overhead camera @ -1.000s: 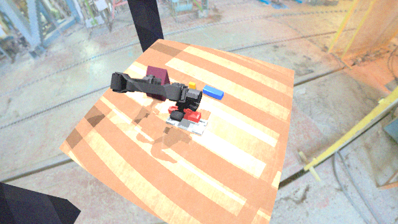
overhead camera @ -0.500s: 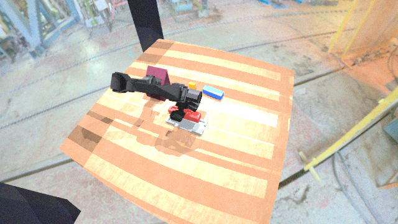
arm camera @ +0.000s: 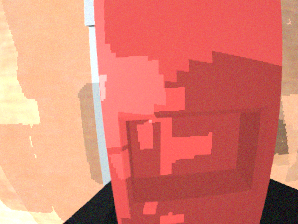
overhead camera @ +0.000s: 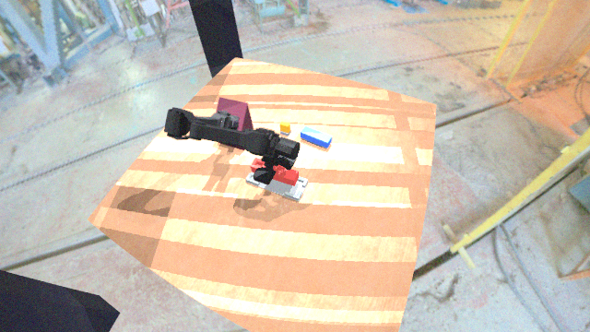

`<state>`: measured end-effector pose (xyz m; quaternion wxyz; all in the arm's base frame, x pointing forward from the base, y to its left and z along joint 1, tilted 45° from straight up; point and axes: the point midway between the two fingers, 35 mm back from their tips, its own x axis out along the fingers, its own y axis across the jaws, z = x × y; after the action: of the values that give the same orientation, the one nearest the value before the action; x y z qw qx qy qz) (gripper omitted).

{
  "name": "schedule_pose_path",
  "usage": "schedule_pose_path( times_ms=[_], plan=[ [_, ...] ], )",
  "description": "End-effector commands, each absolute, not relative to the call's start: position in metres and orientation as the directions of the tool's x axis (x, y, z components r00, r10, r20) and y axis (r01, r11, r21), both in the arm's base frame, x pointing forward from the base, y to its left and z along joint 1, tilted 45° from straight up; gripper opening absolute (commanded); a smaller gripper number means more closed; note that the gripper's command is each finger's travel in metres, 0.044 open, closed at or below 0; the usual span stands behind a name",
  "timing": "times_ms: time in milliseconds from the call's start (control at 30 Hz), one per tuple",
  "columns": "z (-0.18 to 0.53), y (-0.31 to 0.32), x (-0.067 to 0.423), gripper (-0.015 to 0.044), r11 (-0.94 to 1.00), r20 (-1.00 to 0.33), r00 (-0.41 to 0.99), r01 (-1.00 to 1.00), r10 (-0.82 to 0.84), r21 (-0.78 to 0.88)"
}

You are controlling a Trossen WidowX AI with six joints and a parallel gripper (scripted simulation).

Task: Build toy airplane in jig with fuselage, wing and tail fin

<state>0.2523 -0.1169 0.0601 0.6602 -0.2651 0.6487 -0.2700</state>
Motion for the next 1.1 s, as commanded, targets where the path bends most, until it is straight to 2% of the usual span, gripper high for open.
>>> schedule_pose_path(
  times_ms=[0, 333, 500, 667, 1067],
  plan=[
    [0.0548, -0.1217, 0.2508, 0.0195, 0.711, -0.711, 0.009, 0.006, -0.703, -0.703],
    [0.0480, -0.1293, 0.2502, 0.0195, 0.710, -0.710, 0.009, 0.006, -0.704, -0.704],
    [0.0499, -0.1285, 0.2512, 0.0161, 0.711, -0.711, 0.010, 0.012, -0.703, -0.703],
    [0.0499, -0.1285, 0.2512, 0.0030, 0.711, -0.711, 0.010, 0.012, -0.703, -0.703],
    [0.0499, -0.1285, 0.2512, 0.0345, 0.711, -0.711, 0.010, 0.012, -0.703, -0.703]
  ],
)
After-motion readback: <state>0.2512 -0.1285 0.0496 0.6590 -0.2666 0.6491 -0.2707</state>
